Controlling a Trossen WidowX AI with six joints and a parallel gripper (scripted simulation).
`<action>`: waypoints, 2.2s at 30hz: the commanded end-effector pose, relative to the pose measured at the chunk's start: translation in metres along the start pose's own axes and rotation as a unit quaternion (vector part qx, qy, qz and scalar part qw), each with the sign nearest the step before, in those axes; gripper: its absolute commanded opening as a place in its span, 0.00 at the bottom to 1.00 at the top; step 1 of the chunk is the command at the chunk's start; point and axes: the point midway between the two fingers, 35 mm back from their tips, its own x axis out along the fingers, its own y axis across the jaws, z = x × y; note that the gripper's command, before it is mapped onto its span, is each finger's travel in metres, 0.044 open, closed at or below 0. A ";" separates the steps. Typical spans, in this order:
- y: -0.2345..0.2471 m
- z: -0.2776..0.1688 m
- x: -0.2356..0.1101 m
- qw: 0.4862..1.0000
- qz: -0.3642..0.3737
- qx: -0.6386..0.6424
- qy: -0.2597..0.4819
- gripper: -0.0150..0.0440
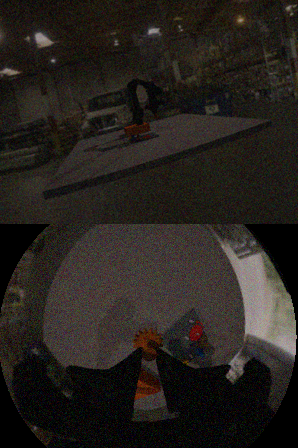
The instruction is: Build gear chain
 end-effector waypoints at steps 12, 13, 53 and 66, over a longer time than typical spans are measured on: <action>0.004 -0.005 -0.032 1.000 0.006 0.003 -0.004 0.25; 0.003 -0.005 -0.032 1.000 0.006 0.003 -0.004 0.25; -0.078 -0.017 -0.005 1.000 -0.001 0.006 -0.006 0.25; -0.104 -0.028 0.005 1.000 -0.001 0.008 -0.004 0.25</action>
